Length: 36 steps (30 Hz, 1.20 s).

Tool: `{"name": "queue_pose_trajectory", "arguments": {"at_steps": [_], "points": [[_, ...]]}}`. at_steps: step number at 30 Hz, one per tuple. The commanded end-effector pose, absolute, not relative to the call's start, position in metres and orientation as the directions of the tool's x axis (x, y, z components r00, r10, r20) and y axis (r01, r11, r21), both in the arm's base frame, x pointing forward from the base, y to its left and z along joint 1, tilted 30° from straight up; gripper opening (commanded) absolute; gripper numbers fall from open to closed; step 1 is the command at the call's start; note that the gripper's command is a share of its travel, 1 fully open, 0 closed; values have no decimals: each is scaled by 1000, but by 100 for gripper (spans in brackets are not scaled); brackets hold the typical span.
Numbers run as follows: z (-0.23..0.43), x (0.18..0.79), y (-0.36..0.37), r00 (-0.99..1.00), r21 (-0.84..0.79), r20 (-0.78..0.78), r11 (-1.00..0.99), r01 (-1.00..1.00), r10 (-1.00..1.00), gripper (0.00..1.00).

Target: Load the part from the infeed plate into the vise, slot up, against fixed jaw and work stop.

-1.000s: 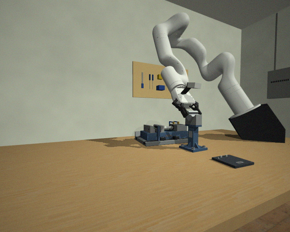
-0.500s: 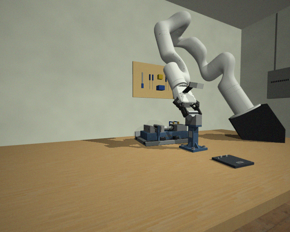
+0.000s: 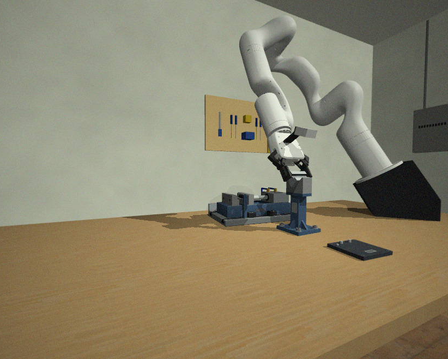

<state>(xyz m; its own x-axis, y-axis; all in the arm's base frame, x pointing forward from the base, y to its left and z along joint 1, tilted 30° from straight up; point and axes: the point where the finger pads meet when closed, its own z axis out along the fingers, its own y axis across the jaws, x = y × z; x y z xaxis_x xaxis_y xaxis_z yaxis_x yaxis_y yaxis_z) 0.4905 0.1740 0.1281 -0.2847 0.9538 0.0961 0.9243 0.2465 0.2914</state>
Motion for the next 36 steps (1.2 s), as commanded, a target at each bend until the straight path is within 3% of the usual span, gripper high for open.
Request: {"name": "queue_pose_trajectory", "arguments": {"at_steps": [1, 36], "points": [[129, 490, 174, -281, 281, 83, 248, 927, 956, 89], [128, 489, 175, -268, 278, 32, 249, 928, 963, 89]]}}
